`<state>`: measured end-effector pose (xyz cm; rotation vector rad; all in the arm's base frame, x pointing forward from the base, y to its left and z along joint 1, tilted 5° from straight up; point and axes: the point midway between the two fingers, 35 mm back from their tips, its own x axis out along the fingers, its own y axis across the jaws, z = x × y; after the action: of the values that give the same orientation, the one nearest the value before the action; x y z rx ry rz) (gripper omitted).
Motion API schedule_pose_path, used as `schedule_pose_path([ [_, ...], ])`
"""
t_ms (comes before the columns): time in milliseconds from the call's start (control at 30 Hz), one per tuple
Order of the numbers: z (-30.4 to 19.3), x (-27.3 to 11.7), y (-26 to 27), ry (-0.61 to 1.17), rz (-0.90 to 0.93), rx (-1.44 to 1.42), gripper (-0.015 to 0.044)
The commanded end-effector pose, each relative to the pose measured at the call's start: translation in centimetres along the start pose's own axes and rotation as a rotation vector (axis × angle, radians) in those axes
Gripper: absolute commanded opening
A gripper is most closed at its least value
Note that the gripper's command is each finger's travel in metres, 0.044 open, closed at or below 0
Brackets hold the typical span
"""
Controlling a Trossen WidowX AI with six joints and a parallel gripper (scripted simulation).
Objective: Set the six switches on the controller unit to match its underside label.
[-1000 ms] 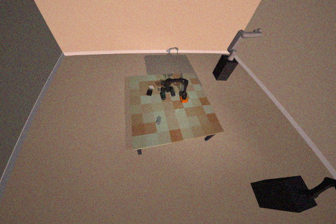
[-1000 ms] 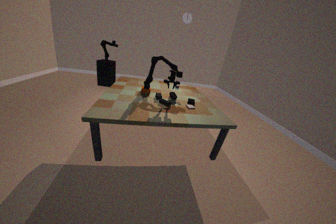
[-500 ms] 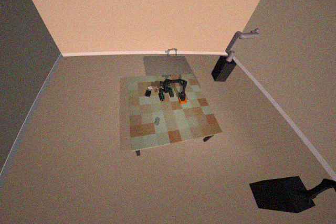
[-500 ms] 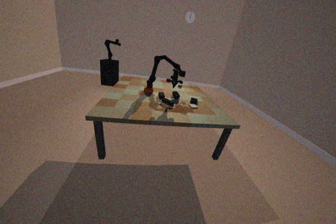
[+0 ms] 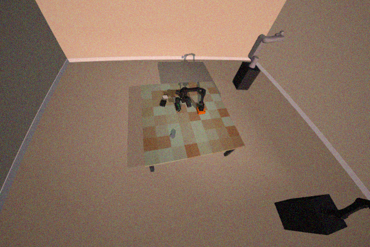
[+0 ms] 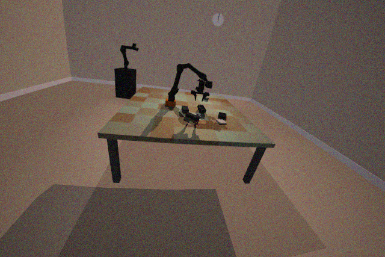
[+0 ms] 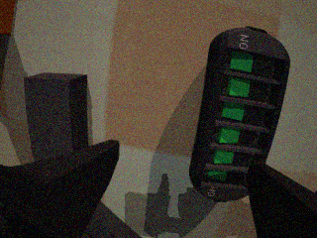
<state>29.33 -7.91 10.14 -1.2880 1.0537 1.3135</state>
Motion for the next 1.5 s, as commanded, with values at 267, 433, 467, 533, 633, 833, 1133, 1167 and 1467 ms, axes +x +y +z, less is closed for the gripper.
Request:
schedule_pose_path([
  [267,0.6,0.4,-2.5,-0.013,0.055,-0.001,0.0309],
  [433,1.9,1.5,-5.9,-0.022,0.138,-0.003,0.0177],
  [467,2.2,1.8,-6.5,-0.022,0.155,-0.004,0.0151],
  [533,2.9,2.5,-7.7,-0.021,0.189,-0.005,0.0099],
  [633,4.1,3.8,-9.4,-0.016,0.24,-0.008,0.002],
  [833,5.2,4.9,-10.6,-0.009,0.281,-0.01,0.0],
  [1133,5.2,5.8,-10.7,-0.009,0.281,-0.01,0.0],
  [1167,5.2,6.0,-10.7,-0.009,0.281,-0.01,0.0],
  [1467,5.2,7.4,-10.8,-0.009,0.281,-0.01,0.0],
])
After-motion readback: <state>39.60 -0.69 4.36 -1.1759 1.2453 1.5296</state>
